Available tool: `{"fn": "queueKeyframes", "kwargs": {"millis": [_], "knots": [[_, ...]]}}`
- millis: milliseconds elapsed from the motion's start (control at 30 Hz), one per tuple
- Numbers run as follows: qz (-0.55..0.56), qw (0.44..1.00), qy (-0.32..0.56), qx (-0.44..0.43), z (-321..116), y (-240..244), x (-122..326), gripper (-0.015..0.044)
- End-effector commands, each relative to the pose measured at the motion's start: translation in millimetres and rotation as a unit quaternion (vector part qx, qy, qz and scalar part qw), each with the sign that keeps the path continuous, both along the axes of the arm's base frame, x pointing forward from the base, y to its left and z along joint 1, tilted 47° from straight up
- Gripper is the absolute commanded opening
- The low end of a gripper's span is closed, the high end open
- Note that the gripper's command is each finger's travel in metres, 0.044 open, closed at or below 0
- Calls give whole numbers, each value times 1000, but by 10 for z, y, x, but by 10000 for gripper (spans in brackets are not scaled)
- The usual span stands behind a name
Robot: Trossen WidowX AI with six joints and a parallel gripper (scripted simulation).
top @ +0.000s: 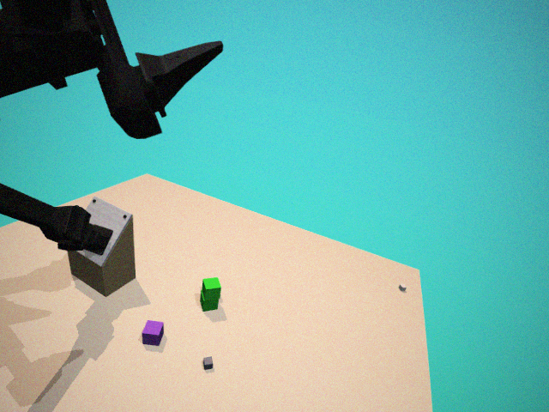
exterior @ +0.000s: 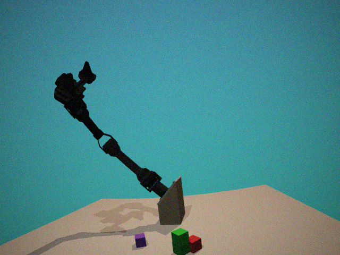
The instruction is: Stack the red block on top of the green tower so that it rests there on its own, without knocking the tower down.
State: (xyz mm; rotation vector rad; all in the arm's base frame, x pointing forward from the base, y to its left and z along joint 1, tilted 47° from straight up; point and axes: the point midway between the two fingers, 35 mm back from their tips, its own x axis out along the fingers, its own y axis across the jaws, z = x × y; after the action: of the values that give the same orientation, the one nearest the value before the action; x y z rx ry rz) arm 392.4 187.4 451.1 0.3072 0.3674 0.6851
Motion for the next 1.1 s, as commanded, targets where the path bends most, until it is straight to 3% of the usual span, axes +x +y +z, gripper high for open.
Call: {"fn": "queueKeyframes", "kwargs": {"millis": [0, 400, 733, 1067], "knots": [[-44, 992, 120, 5, -691, 70, 277, 440], [-208, 910, 359, -30, -2457, 82, 528, 440], [-331, 797, 497, -93, -3805, -36, 137, 440], [-520, 641, 518, -223, -4982, -573, -579, 440]]}}
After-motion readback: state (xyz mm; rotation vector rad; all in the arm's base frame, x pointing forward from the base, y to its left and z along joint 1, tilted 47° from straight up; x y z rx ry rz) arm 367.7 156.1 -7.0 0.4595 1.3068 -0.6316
